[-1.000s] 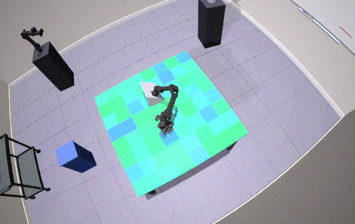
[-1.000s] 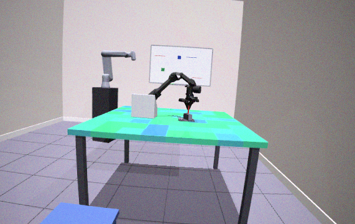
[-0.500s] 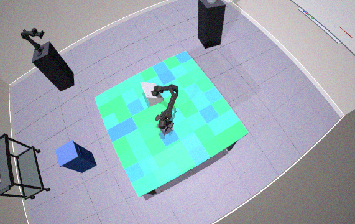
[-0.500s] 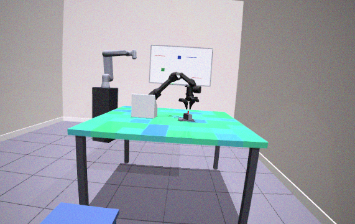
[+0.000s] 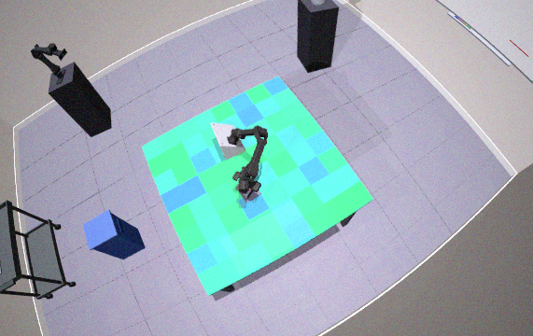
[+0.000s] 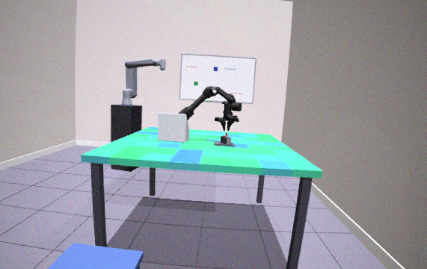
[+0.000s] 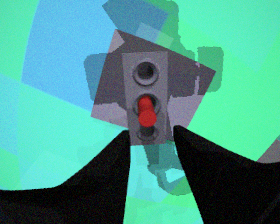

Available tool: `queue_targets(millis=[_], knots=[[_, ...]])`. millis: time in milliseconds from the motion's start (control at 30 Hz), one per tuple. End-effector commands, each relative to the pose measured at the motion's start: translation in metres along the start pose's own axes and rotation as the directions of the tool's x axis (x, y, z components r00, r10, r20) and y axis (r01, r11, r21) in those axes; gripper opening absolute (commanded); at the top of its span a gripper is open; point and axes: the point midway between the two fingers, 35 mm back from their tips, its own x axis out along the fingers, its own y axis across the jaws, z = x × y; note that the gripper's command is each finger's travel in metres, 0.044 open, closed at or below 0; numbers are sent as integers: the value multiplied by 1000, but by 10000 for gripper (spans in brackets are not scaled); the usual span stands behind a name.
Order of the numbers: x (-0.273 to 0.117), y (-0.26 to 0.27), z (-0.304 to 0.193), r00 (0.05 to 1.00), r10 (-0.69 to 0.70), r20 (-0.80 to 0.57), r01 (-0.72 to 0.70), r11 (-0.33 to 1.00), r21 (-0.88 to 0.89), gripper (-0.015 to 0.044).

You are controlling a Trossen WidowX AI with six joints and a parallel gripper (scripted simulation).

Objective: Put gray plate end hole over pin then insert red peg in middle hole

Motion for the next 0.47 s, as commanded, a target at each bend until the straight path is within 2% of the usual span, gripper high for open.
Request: queue_targets(millis=[0, 433], knots=[[-4, 0, 0, 1000, 3, 4, -3, 1000, -2, 150], [-10, 0, -3, 1000, 3, 4, -3, 1000, -1, 150]])
